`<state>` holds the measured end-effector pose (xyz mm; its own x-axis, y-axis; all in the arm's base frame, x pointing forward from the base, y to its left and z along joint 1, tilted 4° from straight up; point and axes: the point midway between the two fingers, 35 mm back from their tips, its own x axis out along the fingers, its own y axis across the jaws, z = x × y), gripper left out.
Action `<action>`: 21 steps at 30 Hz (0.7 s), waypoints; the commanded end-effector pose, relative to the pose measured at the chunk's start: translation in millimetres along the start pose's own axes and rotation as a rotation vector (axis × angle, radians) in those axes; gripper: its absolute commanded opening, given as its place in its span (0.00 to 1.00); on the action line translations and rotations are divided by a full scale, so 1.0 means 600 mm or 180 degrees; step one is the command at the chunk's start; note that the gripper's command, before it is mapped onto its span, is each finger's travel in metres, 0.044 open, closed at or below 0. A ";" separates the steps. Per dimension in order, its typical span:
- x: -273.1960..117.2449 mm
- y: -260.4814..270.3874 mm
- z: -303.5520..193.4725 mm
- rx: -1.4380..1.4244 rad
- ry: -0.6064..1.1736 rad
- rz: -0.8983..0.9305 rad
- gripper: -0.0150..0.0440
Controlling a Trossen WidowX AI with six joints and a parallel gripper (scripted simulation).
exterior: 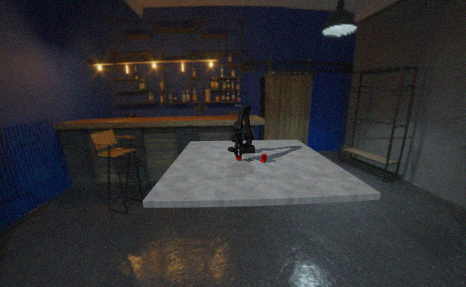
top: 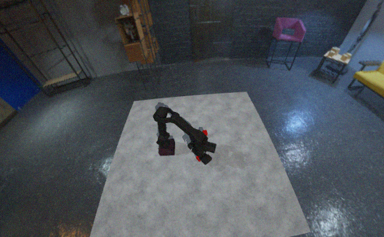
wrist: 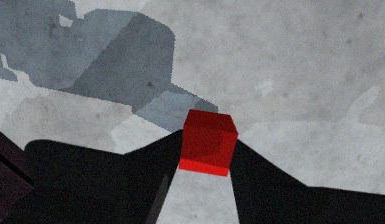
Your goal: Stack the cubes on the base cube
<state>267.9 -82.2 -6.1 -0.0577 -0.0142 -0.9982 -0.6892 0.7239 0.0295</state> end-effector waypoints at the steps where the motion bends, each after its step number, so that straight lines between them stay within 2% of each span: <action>1: -0.022 -0.006 0.003 -0.0006 -0.0010 -0.0032 0.43; 21: -0.127 -0.006 0.003 -0.0006 -0.0011 -0.0032 0.43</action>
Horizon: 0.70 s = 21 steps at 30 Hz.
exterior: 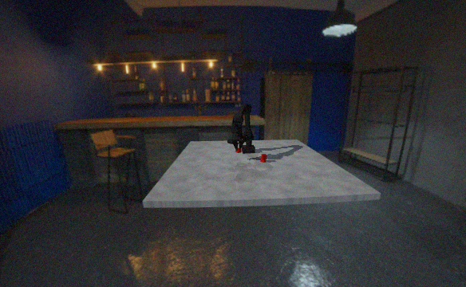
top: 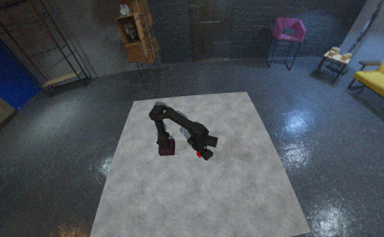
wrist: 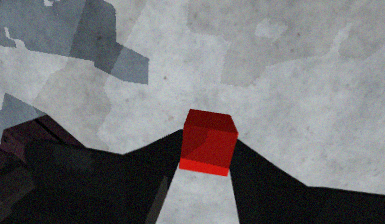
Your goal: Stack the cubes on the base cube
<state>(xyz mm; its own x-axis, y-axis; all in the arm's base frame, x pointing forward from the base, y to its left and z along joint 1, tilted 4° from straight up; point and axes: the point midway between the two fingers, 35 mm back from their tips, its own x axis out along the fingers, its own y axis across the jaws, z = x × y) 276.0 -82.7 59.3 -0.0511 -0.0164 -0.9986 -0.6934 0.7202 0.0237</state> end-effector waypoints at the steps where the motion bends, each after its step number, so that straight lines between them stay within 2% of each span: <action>1: -0.023 0.001 -0.001 0.0011 0.0000 -0.0013 0.43; 8: -0.058 0.006 -0.004 0.0011 0.0000 -0.0012 0.43; 21: -0.056 0.035 0.045 0.0282 -0.0014 -0.0012 0.43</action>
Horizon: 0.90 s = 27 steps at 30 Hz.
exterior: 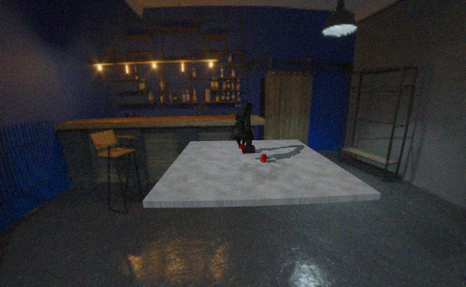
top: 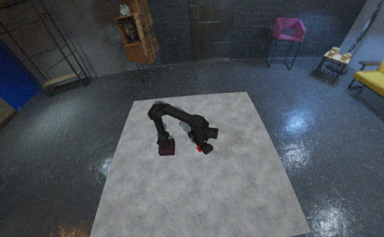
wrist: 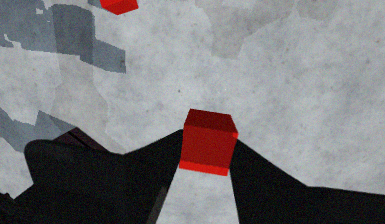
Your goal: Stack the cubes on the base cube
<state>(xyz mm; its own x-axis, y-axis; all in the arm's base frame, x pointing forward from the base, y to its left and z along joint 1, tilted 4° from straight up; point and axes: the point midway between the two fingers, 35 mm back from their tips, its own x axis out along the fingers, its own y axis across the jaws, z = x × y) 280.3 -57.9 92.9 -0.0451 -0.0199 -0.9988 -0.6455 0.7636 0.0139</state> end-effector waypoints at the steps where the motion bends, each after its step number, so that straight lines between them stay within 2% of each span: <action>1: 0.001 0.014 0.018 0.0101 -0.0008 0.0010 0.43; 27: 0.008 0.118 0.115 0.0774 -0.0025 0.0029 0.43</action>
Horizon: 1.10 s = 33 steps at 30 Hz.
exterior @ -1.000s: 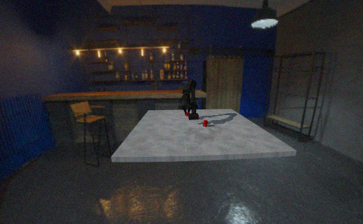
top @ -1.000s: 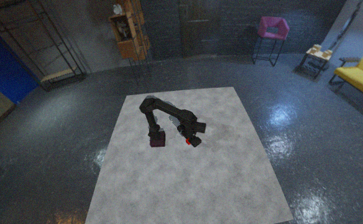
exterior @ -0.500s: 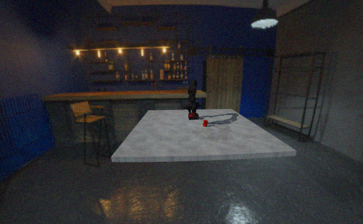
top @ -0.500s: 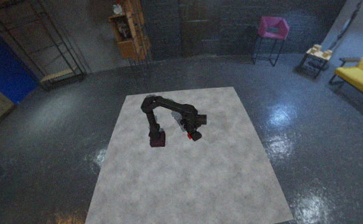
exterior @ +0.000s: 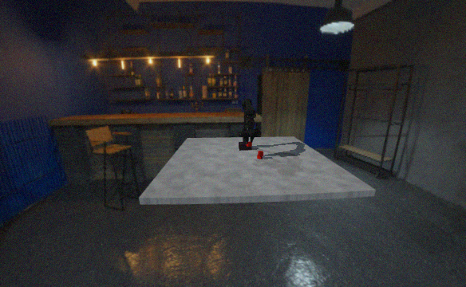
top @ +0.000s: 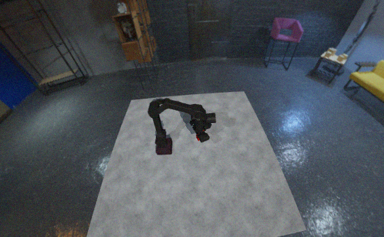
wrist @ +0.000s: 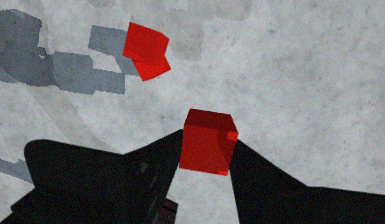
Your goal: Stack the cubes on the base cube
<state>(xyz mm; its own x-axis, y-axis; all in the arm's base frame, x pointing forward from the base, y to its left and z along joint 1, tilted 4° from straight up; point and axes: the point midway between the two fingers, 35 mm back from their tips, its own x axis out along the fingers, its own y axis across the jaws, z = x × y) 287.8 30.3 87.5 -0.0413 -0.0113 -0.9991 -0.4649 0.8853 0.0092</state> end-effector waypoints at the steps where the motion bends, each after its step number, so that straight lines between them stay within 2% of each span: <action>1: 0.003 0.021 0.009 0.0105 0.0001 0.0014 0.43; 23: 0.011 0.139 0.038 0.0671 0.0011 0.0035 0.43; 33: 0.044 0.143 0.036 0.0691 0.0012 0.0036 0.43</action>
<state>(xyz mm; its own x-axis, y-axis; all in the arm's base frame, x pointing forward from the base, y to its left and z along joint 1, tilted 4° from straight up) 269.7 116.1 72.1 -0.0354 0.0008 -0.9994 -0.2676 0.9635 0.0103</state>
